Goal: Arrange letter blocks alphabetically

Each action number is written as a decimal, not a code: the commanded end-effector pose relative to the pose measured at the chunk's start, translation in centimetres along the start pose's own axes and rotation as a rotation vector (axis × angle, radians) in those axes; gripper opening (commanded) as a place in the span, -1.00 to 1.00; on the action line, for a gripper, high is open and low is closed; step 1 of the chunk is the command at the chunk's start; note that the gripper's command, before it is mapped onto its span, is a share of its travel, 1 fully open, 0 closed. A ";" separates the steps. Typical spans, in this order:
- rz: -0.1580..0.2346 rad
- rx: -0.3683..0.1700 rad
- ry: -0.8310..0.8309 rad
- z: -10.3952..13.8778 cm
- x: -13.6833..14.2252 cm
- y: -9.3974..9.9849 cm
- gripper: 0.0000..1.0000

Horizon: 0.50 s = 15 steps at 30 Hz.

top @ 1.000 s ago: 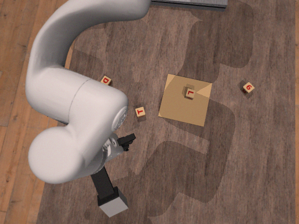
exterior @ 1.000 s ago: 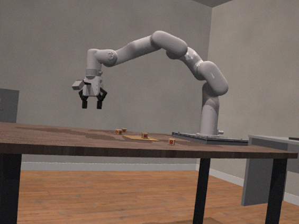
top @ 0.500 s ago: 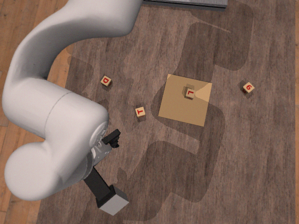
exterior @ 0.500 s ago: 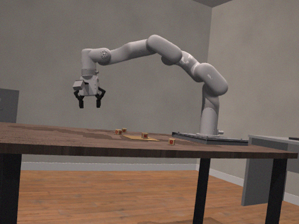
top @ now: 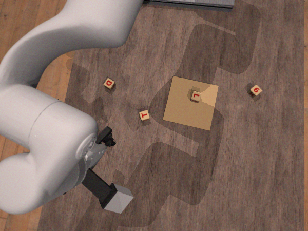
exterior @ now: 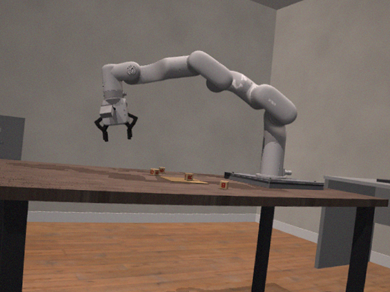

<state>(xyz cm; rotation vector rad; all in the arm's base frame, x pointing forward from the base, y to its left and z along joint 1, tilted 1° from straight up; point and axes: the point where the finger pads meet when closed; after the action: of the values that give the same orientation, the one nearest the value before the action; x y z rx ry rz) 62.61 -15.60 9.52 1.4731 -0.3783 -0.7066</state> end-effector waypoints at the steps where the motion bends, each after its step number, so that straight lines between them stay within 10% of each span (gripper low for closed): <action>1: -0.027 -0.011 0.049 0.3 0.1 0.3 1.00; 15: -0.070 -0.021 0.187 1.5 -0.3 0.2 1.00</action>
<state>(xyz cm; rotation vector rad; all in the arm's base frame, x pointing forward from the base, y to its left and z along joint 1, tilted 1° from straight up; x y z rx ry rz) 61.70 -16.35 9.60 1.5123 -0.2258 -0.6384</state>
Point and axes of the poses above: the point where the finger pads meet when closed, its own y axis back along the fingers, its own x axis across the jaws, z = x × y, and after that the axes turned 14 degrees about -y, right-handed
